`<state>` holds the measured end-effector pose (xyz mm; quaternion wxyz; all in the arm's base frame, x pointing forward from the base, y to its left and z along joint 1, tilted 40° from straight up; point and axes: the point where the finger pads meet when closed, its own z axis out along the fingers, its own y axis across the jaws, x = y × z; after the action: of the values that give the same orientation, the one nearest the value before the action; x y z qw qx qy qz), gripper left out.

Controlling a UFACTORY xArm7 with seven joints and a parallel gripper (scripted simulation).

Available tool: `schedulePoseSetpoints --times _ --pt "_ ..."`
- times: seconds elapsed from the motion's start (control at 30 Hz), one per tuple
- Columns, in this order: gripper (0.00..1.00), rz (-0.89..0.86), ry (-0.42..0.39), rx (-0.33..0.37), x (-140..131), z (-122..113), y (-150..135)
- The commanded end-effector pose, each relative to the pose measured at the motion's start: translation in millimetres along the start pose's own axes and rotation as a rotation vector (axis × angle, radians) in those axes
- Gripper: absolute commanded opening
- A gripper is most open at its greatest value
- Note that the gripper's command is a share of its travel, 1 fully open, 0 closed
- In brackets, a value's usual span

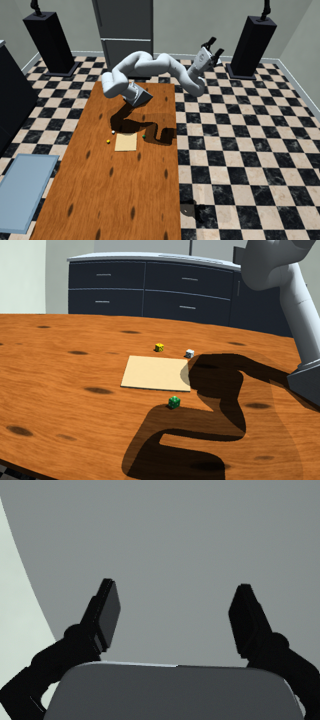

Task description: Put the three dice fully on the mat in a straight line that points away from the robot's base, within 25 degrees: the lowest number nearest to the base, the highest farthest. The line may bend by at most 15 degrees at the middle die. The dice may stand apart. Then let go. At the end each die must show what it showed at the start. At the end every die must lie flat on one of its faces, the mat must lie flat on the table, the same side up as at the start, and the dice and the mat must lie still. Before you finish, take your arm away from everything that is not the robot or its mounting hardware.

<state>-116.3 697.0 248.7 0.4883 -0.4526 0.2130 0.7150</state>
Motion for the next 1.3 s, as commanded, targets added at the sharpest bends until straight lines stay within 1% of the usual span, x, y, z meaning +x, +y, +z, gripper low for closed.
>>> schedulePoseSetpoints --times 0.0,0.03,0.17,0.2,0.3,0.33,0.37,0.43,0.47,0.5,0.57,0.6,0.67,0.73,0.77,0.83,1.17,1.2,1.27 --pt "1.0 -0.008 -0.047 0.084 -28 10 -33" --pt "1.0 -0.012 -0.099 0.174 -58 13 -67" --pt "1.0 -0.012 -0.099 0.174 -58 13 -67" --pt "1.0 -0.015 -0.158 0.269 -92 11 -103" --pt "1.0 -0.015 -0.158 0.269 -92 11 -103" --pt "1.0 -0.016 -0.213 0.354 -122 6 -135" --pt "1.0 -0.016 -0.222 0.368 -127 4 -140" --pt "1.0 -0.016 -0.222 0.368 -127 4 -140" --pt "1.0 -0.016 -0.275 0.445 -155 -4 -167" --pt "1.0 -0.015 -0.29 0.467 -164 -7 -175" --pt "1.0 -0.015 -0.293 0.471 -165 -7 -176" --pt "1.0 -0.014 -0.343 0.54 -191 -18 -199" --pt "1.0 -0.012 -0.369 0.576 -204 -24 -211" --pt "1.0 -0.012 -0.369 0.576 -204 -24 -211" --pt "1.0 -0.008 -0.433 0.659 -235 -41 -237" --pt "1.0 -0.007 -0.452 0.682 -244 -47 -244" --pt "1.0 -0.007 -0.452 0.682 -244 -47 -244" --pt "1.0 0.001 -0.54 0.789 -283 -74 -274" --pt "1.0 0.001 -0.54 0.789 -283 -74 -274"
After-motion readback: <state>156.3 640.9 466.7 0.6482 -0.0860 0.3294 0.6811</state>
